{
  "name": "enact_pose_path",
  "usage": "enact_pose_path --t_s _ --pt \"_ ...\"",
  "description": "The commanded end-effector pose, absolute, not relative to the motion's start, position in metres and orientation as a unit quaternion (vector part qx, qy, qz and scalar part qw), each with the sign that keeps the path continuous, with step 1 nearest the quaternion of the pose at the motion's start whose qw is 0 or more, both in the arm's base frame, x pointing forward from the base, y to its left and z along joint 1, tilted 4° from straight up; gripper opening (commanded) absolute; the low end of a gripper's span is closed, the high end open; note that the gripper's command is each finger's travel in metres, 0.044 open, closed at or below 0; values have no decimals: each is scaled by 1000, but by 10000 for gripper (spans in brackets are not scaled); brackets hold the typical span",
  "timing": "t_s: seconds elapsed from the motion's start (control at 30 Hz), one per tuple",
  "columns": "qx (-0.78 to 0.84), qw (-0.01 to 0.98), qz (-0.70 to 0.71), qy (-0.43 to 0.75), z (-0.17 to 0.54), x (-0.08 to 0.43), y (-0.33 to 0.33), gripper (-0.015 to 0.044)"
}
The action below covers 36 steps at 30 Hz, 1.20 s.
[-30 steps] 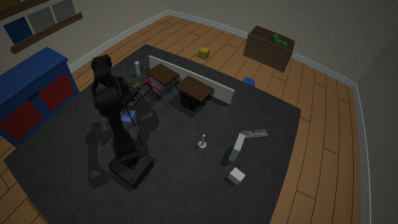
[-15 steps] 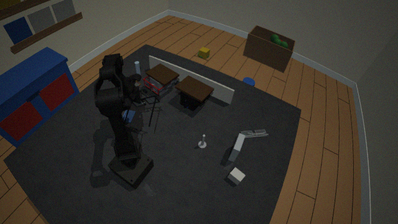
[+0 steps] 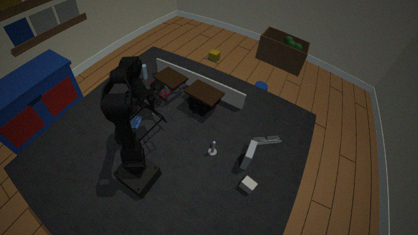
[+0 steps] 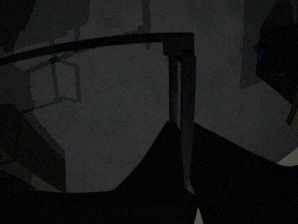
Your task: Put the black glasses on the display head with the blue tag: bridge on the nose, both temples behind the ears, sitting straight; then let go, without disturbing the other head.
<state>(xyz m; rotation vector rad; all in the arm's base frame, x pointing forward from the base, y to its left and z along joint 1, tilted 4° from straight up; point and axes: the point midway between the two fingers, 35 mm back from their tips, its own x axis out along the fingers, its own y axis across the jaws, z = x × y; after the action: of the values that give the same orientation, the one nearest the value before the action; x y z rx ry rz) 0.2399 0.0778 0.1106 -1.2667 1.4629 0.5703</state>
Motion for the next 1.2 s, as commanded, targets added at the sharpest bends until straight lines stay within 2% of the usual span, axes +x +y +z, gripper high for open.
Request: enact_pose_path --t_s 0.0,0.6,1.17 --pt "-477 573 197 637 108 241 71 0" --pt "-172 699 -45 693 101 249 36 0" --pt "137 693 -280 649 95 253 3 0"
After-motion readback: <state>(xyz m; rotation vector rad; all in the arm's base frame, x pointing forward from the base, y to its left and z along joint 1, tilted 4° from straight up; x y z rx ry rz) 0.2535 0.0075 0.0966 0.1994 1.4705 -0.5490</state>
